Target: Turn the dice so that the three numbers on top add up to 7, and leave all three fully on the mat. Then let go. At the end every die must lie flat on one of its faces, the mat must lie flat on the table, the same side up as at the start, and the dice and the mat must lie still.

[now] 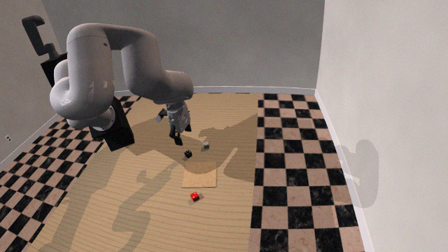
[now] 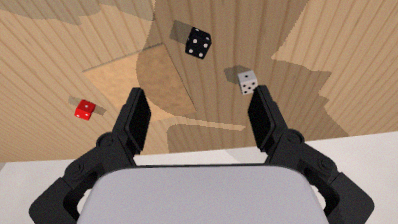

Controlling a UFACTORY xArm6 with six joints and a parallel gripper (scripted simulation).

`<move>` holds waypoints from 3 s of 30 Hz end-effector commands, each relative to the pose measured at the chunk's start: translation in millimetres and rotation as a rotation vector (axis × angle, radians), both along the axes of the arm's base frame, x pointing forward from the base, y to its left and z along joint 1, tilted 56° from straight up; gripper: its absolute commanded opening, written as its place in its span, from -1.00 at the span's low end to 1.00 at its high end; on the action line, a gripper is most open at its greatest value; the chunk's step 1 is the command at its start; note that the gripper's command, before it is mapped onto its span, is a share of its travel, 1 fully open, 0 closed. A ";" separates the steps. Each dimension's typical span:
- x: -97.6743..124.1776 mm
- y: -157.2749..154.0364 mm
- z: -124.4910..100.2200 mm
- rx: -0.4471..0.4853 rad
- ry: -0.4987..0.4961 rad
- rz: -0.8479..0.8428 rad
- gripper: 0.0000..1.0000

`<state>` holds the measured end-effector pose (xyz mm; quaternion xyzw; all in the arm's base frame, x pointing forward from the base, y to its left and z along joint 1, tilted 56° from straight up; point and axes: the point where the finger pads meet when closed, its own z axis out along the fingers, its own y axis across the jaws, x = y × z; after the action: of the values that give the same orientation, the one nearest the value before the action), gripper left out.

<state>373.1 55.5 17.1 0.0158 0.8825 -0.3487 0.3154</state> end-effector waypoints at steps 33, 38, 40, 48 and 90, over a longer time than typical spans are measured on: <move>8.3 -10.8 -9.9 -0.594 0.698 0.615 1.00; 8.6 -11.3 -10.3 -0.615 0.723 0.638 1.00; 8.6 -11.3 -10.3 -0.617 0.724 0.639 1.00; 8.6 -11.3 -10.3 -0.617 0.724 0.639 -0.17; 10.6 -13.5 -12.3 -0.617 0.725 0.639 -0.17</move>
<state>382.6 42.1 5.5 -0.4648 0.7527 -0.4608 0.0717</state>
